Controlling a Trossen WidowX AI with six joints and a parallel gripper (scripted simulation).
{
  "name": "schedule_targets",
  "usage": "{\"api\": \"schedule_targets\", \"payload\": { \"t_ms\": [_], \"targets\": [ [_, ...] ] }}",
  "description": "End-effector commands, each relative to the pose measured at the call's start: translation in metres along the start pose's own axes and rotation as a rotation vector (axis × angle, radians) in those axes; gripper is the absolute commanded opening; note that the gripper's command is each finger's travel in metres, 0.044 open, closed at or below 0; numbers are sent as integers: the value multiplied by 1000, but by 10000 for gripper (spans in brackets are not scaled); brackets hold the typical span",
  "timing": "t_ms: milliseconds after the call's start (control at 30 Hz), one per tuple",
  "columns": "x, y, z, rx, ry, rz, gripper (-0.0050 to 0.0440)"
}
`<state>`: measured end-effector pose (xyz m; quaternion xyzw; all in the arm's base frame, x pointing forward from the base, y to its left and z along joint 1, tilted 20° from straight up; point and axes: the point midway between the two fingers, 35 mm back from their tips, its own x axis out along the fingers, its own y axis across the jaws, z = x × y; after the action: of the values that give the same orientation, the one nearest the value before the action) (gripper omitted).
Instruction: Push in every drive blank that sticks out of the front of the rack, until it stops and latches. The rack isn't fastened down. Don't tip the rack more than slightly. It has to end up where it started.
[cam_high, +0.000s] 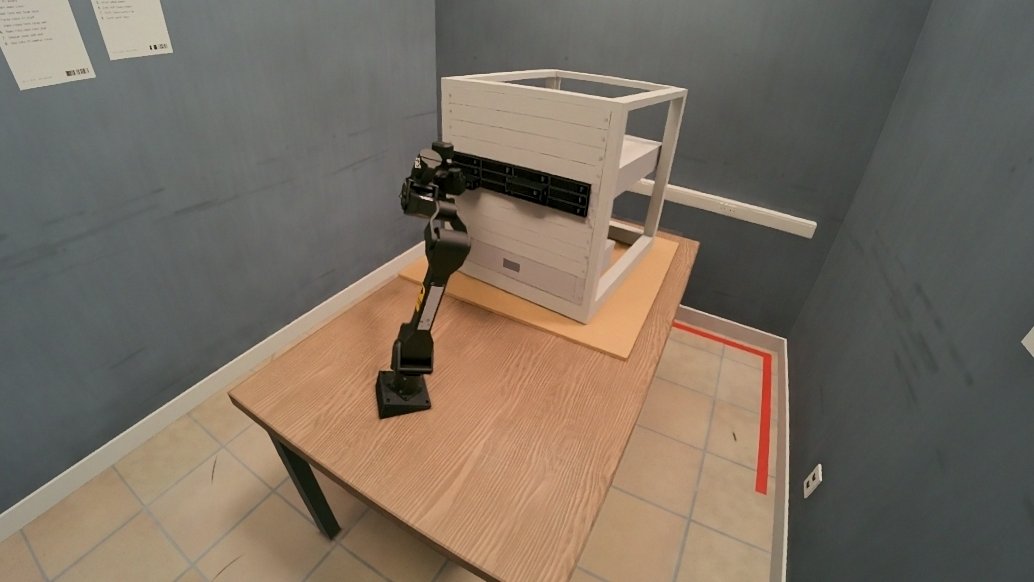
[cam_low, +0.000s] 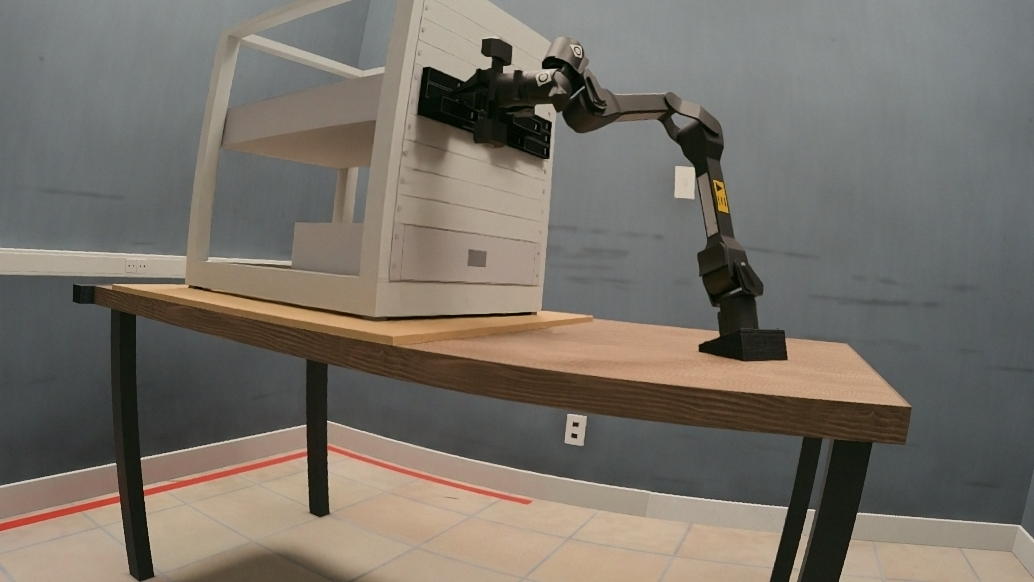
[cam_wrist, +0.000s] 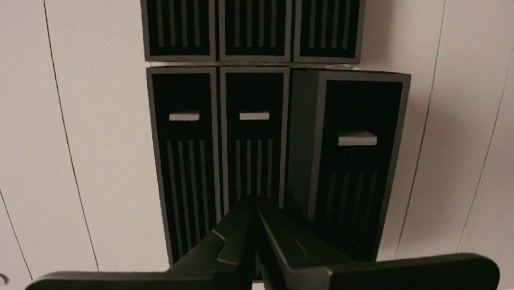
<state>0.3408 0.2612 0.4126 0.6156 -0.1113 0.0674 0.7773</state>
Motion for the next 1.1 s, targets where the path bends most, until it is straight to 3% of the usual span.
{"api": "schedule_targets", "payload": {
  "t_ms": [0,1067],
  "targets": [
    [2,8,3,18,-4,14,-50],
    [8,9,3,18,-4,14,-50]
  ]
}}
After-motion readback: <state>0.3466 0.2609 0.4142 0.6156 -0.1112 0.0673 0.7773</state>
